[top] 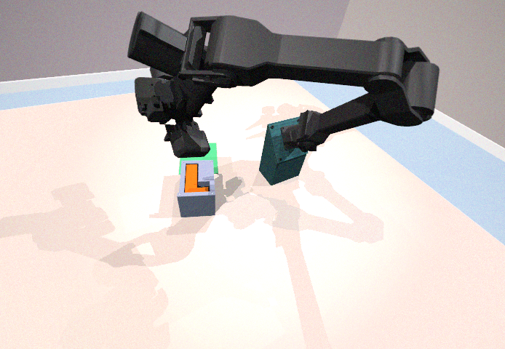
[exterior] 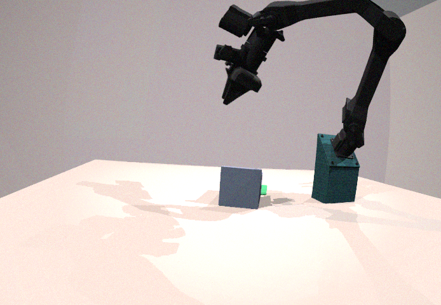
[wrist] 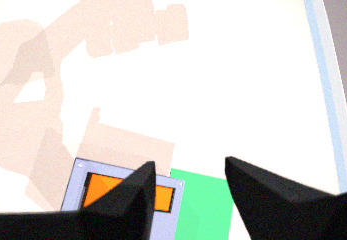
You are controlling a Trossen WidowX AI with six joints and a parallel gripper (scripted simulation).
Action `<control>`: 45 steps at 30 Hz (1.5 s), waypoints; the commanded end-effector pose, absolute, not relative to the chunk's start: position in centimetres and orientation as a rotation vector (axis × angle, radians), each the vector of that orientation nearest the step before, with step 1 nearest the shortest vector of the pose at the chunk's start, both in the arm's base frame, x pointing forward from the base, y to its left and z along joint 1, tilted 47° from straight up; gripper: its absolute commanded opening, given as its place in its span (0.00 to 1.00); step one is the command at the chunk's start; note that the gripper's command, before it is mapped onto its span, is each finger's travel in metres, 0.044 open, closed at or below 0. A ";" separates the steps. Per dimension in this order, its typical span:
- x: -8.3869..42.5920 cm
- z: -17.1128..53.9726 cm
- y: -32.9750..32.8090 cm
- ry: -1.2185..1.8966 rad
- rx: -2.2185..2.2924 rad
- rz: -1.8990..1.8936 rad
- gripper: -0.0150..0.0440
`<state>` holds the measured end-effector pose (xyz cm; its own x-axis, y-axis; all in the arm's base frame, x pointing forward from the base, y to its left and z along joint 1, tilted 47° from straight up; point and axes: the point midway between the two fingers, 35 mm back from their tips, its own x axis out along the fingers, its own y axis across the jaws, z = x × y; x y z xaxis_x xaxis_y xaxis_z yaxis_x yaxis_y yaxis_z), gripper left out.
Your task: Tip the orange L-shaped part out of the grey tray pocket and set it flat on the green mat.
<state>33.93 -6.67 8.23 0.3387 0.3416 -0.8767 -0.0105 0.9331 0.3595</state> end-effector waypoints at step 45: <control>30.4 -1.8 10.3 1.632 0.852 0.430 0.56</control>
<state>30.54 9.99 -1.45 -0.0469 0.7250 -0.6871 0.2901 0.6681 0.6852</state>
